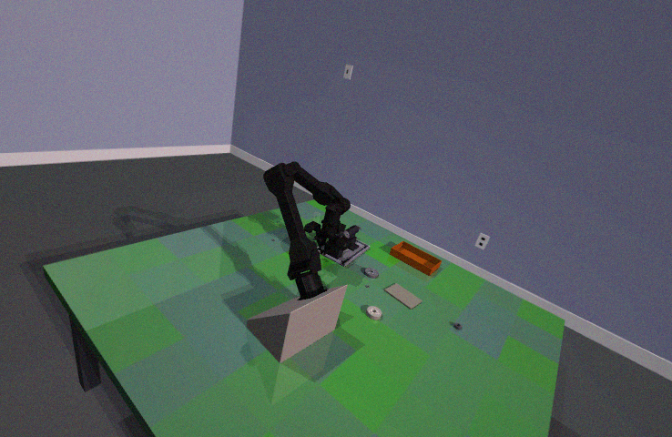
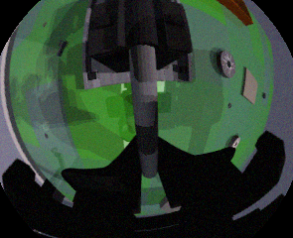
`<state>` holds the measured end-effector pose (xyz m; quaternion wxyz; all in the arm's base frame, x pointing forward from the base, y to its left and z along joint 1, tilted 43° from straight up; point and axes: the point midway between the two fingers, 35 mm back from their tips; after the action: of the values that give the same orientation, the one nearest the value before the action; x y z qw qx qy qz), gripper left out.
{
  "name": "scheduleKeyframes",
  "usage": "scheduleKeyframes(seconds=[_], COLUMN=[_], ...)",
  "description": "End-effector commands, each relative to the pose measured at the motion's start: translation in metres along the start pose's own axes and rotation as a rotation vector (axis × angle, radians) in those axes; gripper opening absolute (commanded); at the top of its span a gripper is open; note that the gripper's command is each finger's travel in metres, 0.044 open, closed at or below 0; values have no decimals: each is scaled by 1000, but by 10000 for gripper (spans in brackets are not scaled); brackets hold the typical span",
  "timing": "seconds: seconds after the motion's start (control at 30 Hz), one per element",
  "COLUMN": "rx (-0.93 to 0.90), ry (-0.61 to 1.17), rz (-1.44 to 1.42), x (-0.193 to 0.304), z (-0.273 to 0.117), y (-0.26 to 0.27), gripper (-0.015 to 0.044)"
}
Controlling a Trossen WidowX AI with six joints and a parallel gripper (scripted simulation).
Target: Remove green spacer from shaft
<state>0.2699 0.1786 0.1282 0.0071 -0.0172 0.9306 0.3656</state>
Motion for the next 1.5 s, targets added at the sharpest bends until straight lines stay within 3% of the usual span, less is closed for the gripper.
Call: scheduleKeyframes(seconds=[0.0,1.47], rx=[0,0], ry=[-4,-5], rz=[-2,-3], x=[-4,-20], z=[0,0], y=[0,3], gripper=[0,0])
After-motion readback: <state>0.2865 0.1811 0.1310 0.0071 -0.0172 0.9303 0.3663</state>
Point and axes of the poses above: the point midway between the two fingers, 35 mm back from their tips, its own z axis out along the fingers, its own y axis across the jaws, x = y × z, and after that the axes turned 10 degrees about z, right-handed
